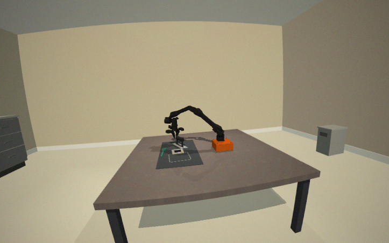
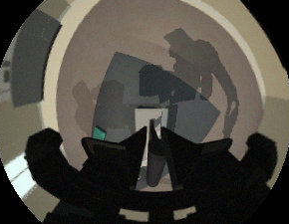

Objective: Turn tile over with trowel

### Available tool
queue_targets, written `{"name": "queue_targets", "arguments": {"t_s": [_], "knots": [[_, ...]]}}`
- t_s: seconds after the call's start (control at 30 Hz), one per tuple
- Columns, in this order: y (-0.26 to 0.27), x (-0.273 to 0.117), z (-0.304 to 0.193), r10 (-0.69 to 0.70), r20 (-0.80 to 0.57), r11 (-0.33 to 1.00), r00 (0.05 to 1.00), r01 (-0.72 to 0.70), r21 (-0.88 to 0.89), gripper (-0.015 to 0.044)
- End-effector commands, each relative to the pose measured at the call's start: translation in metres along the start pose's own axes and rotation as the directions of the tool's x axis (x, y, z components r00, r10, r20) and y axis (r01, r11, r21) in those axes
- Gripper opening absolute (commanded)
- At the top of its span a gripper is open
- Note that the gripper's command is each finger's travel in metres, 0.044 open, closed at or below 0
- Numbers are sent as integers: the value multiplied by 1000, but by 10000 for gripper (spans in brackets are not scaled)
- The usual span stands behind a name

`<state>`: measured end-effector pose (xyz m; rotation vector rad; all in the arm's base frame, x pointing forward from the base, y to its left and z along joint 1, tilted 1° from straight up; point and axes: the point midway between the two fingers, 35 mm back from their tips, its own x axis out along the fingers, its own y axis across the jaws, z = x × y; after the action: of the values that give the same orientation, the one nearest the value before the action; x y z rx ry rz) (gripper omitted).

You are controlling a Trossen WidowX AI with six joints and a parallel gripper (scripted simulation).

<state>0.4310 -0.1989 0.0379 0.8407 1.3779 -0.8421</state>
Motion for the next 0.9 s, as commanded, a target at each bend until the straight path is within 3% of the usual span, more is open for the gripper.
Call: {"name": "queue_targets", "arguments": {"t_s": [0.0, 0.87], "knots": [[0, 0, 0, 0, 0, 1000, 1000, 0, 0, 100], [-92, -17, 0, -9, -9, 1000, 1000, 9, 5, 100]]}}
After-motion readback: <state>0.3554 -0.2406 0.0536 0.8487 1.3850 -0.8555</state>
